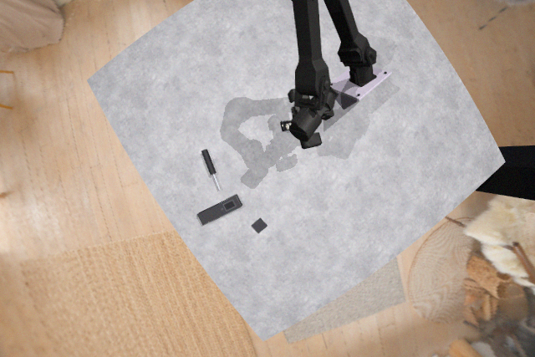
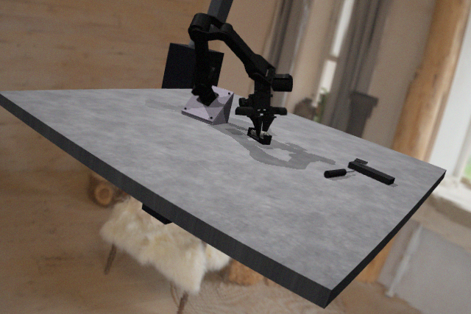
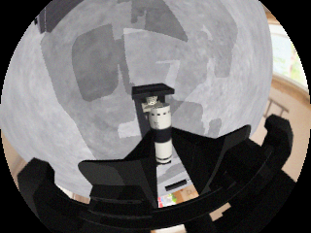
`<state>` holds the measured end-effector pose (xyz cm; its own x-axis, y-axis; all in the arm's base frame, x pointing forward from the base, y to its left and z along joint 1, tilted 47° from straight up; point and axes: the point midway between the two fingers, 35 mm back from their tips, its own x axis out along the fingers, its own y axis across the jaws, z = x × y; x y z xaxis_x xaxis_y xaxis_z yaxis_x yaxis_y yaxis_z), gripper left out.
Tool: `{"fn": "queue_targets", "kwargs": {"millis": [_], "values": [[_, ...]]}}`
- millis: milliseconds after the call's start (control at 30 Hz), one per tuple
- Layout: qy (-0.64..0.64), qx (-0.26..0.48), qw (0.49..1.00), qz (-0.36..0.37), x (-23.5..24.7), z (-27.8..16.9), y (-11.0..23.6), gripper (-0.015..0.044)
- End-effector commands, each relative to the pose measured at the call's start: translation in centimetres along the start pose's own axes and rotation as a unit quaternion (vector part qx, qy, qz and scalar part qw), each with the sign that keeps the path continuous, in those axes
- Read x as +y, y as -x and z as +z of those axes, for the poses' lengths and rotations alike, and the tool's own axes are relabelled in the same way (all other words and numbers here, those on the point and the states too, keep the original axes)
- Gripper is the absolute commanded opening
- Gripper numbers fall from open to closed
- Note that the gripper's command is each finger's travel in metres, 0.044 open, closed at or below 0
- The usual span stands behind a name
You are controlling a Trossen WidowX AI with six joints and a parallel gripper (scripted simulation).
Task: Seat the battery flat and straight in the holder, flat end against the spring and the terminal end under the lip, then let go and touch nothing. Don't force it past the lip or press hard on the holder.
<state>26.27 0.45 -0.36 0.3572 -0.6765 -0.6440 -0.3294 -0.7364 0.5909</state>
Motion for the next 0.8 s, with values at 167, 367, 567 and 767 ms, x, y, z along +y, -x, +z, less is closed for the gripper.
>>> {"fn": "queue_targets", "kwargs": {"millis": [167,367,567,767], "values": [[0.000,-0.043,0.999,0.000,0.16,0.36,-0.34,0.0070],[-0.002,-0.067,0.998,-0.001,0.33,0.30,-0.40,0.0070],[-0.005,-0.091,0.996,-0.003,0.49,0.24,-0.43,0.0070],[-0.008,-0.115,0.993,-0.005,0.67,0.18,-0.44,0.0070]]}}
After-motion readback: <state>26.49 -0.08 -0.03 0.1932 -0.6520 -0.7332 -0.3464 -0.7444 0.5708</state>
